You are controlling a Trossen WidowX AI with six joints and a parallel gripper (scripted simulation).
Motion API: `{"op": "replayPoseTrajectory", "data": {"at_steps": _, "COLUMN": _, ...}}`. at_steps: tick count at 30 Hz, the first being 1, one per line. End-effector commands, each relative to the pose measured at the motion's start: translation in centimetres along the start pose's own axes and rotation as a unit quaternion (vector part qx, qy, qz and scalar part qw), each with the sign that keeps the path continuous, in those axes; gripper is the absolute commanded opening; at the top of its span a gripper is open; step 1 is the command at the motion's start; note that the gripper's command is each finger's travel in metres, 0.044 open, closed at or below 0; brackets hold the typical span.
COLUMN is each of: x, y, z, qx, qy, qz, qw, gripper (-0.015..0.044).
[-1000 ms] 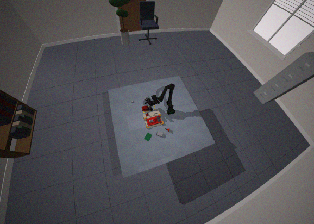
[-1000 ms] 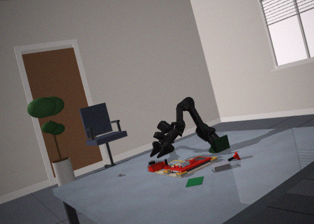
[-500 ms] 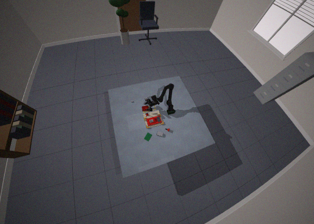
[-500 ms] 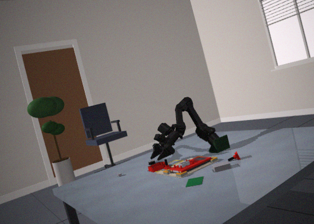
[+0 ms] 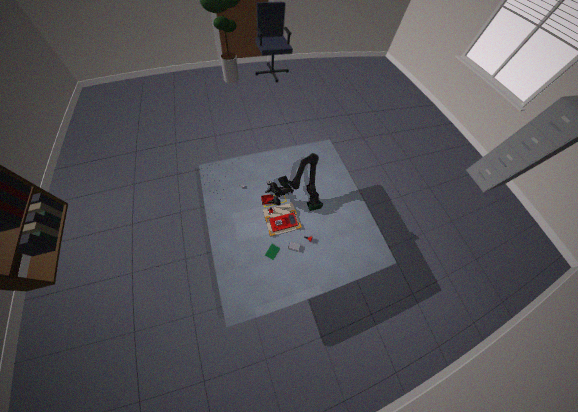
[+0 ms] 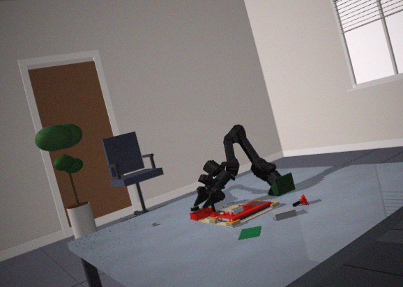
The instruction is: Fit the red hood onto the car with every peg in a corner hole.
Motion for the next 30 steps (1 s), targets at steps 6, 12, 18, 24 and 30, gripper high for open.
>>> {"op": "replayPoseTrajectory", "data": {"at_steps": 6, "x": 1.0, "y": 0.0, "z": 0.3, "qx": -0.002, "qy": 0.003, "qz": -0.004, "qw": 1.0, "gripper": 0.044}}
{"op": "replayPoseTrajectory", "data": {"at_steps": 12, "x": 1.2, "y": -0.1, "z": 0.4, "qx": -0.001, "qy": 0.003, "qz": -0.004, "qw": 1.0, "gripper": 0.044}}
{"op": "replayPoseTrajectory", "data": {"at_steps": 18, "x": 1.4, "y": -0.1, "z": 0.5, "qx": -0.001, "qy": 0.003, "qz": -0.004, "qw": 1.0, "gripper": 0.044}}
{"op": "replayPoseTrajectory", "data": {"at_steps": 24, "x": 1.6, "y": -0.1, "z": 0.6, "qx": -0.001, "qy": 0.003, "qz": -0.004, "qw": 1.0, "gripper": 0.044}}
{"op": "replayPoseTrajectory", "data": {"at_steps": 30, "x": 1.9, "y": -0.2, "z": 0.8, "qx": -0.001, "qy": 0.003, "qz": -0.004, "qw": 1.0, "gripper": 0.044}}
Point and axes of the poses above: the point midway between the two fingers, 35 mm back from their tips, its own z axis out along the fingers, its own y axis across the jaws, x = y × z, the point moved 1 cm from there along -z, back along the fingers, and after that the axes turned 9 degrees about z, right-handed, at the moved point
